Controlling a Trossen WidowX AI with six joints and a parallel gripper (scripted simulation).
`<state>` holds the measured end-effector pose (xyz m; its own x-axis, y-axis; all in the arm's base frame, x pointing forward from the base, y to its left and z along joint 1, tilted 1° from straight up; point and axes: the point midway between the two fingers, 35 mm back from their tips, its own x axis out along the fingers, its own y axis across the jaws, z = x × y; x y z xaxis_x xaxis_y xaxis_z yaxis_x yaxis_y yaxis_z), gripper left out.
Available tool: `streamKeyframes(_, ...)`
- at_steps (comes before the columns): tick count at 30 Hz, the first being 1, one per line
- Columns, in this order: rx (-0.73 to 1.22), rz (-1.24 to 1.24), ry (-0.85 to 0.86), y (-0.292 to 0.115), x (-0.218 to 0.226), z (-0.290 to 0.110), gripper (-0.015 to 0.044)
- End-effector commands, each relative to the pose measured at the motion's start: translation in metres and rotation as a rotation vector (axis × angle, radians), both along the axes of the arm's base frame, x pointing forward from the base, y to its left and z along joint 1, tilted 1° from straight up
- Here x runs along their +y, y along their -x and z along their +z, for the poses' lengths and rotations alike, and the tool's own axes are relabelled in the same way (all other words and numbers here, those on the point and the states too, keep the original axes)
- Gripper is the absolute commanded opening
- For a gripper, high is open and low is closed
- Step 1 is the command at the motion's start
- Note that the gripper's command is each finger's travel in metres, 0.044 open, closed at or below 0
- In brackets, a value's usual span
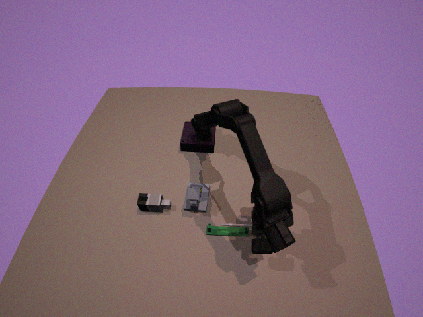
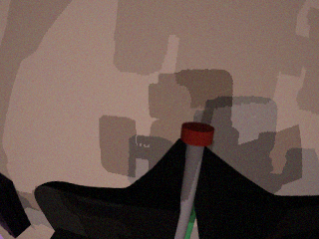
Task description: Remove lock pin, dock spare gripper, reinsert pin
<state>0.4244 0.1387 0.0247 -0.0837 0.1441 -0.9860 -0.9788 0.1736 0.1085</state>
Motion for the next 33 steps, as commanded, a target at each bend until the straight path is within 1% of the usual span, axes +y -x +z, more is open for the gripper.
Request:
streamKeyframes(1,-0.002,0.006,0.0,0.0,0.0,-0.004,0.0)
streamKeyframes(7,0.0,0.006,0.0,0.0,0.0,-0.013,0.0)
streamKeyframes(14,0.0,0.006,0.0,0.0,0.0,-0.013,0.0)
streamKeyframes(21,0.006,0.0,0.001,0.0,0.0,-0.014,0.0184)
streamKeyframes(22,0.006,0.0,0.001,0.0,0.0,-0.014,0.02)
streamKeyframes(26,0.006,0.0,0.001,0.0,0.0,-0.014,0.02)
streamKeyframes(33,0.023,0.0,0.006,0.004,-0.001,0.002,0.02)
